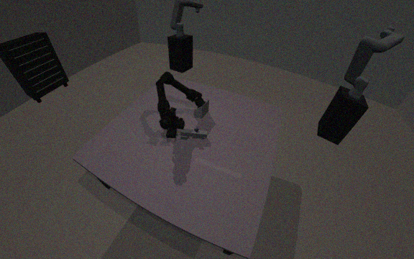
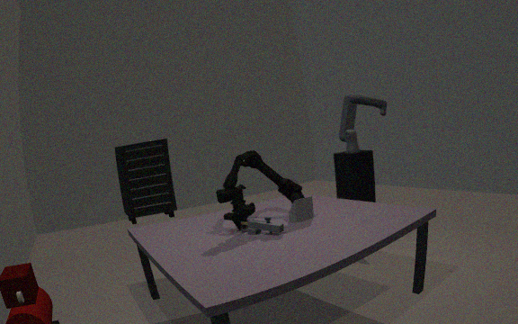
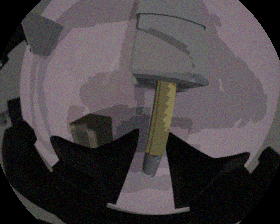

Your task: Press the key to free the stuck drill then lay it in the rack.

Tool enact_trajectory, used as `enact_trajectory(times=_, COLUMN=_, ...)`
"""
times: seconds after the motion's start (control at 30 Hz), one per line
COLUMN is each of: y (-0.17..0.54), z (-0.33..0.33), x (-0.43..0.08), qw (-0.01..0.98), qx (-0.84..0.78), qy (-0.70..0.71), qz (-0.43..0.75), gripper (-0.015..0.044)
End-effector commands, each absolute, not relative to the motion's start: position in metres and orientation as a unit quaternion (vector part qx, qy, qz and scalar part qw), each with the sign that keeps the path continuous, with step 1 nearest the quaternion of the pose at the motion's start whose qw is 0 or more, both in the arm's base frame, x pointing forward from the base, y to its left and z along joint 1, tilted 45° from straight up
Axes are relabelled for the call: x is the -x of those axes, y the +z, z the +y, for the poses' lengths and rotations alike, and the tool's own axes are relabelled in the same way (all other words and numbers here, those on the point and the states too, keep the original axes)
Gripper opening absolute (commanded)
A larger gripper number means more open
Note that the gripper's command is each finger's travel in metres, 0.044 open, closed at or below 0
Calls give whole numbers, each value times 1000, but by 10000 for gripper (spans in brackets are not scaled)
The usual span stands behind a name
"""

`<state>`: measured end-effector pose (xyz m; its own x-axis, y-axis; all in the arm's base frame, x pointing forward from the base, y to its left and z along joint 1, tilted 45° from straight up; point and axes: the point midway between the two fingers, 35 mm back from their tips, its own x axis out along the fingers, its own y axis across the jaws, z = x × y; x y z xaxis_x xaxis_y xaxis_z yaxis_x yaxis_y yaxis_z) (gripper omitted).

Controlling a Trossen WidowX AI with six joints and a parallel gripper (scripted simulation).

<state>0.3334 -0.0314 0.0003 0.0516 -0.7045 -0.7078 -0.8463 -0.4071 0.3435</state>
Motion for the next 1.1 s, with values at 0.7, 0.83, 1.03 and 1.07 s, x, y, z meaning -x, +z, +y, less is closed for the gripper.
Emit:
enact_trajectory(times=0.7, y=3, z=-29, x=-333, qw=84, qx=720, qy=429, qz=539, gripper=0)
enact_trajectory(times=0.83, y=3, z=-29, x=-333, qw=84, qx=720, qy=429, qz=539, gripper=0)
enact_trajectory(times=1.03, y=3, z=-28, x=-333, qw=84, qx=720, qy=429, qz=539, gripper=0)
enact_trajectory(times=1.07, y=3, z=-28, x=-333, qw=84, qx=720, qy=429, qz=539, gripper=0)
